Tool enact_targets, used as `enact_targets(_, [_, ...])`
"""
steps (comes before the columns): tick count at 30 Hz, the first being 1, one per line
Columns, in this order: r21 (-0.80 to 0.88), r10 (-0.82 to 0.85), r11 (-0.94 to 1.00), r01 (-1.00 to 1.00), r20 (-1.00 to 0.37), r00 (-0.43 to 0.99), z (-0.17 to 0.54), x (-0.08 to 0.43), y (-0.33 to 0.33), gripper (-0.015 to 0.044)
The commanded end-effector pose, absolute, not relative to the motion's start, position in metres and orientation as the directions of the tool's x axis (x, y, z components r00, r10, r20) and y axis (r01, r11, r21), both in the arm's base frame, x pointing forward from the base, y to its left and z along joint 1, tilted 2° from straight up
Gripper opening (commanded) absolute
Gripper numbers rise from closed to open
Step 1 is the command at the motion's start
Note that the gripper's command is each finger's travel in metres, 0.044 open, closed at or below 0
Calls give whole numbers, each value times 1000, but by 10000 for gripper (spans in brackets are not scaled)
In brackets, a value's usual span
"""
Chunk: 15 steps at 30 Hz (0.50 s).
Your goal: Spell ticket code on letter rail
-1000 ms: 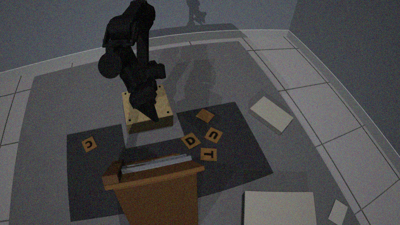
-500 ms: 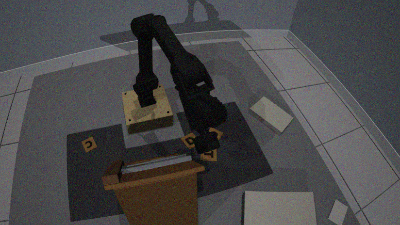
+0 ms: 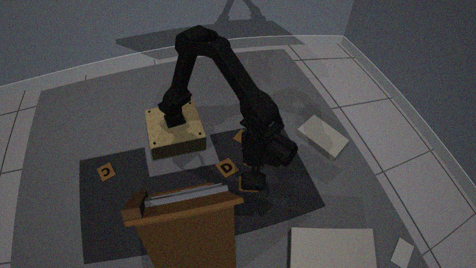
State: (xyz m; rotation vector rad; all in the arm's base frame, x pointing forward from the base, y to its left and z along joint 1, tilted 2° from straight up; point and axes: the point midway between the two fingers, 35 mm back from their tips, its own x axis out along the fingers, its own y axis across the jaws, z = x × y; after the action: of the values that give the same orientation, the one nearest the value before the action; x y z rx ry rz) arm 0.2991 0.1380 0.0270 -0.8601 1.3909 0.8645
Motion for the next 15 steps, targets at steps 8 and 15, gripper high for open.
enact_targets(8, [-3, -5, 456, -890, -1000, 1, 0, 298, 141, 340])
enact_targets(15, [-3, -5, 456, -890, -1000, 1, -8, 297, 142, 340])
